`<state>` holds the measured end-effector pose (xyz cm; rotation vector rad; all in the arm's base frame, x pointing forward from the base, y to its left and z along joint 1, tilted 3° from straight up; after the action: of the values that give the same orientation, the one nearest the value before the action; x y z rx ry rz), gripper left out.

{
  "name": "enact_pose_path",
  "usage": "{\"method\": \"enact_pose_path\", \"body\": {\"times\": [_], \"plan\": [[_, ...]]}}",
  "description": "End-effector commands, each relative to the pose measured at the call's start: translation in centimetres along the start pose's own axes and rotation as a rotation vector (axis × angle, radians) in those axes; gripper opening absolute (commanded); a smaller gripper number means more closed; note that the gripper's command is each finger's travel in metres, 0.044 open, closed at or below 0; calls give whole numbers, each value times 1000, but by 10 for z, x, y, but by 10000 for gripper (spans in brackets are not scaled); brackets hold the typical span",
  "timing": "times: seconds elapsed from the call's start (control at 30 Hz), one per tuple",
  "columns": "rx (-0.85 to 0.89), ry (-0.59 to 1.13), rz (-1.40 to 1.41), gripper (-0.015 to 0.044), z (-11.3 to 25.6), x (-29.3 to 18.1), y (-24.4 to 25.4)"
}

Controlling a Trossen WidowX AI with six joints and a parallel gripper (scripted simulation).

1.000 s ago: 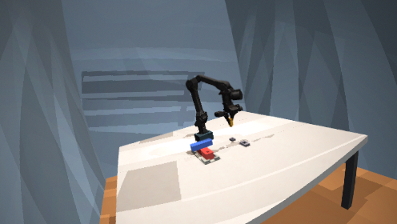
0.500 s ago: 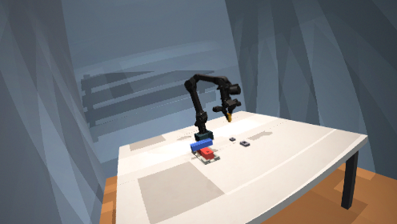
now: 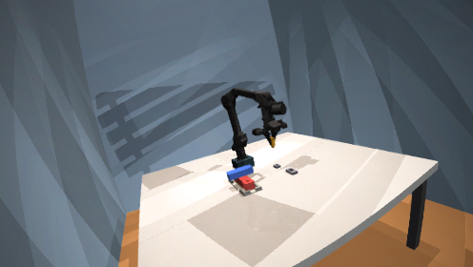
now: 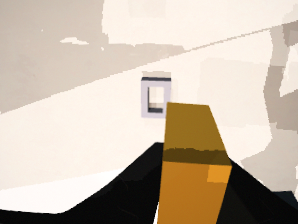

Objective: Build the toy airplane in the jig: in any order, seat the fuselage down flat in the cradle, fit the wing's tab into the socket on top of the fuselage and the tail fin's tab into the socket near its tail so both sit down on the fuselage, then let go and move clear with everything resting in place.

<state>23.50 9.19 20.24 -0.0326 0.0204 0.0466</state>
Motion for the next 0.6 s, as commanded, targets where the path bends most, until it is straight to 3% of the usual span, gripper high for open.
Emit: {"method": "enact_pose_path", "body": {"times": [0.0,0.57], "plan": [[0,-8,-1,0,0,9,-8],[-6,-13,-7,0,-7,33,-44]]}}
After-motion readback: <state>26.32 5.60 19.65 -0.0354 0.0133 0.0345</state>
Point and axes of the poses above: the point midway between the two fingers, 35 mm back from their tips, its own z axis back along the fingers, its own y axis across the jaws, x = y × z, the point moved 8 cm from there along z, back along the fingers, and after that the axes turned 12 degrees about z, right-handed, at the moved point
